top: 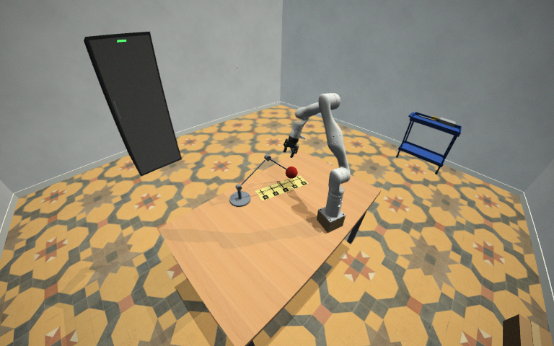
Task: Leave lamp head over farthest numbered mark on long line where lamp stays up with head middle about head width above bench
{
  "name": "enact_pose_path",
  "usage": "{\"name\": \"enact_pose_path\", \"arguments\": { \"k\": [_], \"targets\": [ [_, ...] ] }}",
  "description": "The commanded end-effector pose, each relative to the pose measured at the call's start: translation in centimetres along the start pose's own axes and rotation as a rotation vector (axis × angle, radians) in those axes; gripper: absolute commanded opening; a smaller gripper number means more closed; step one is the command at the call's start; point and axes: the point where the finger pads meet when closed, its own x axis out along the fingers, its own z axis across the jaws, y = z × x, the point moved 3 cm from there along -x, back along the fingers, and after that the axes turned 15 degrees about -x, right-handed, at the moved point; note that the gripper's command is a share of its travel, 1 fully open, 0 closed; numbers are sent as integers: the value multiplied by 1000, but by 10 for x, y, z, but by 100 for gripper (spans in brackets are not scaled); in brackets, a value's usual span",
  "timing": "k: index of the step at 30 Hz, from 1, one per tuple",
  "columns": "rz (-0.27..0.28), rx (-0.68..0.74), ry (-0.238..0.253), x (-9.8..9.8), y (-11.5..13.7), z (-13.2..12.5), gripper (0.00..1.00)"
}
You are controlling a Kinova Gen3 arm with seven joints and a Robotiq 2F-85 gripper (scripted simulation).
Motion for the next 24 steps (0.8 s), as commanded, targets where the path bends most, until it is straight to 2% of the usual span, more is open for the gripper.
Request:
{"name": "enact_pose_path", "arguments": {
  "k": [1, 13, 24],
  "targets": [
    [7, 6, 4, -5, 3, 0, 100],
    [0, 0, -1, 2, 0, 0, 100],
    [0, 0, 1, 0, 0, 0, 100]
  ]
}}
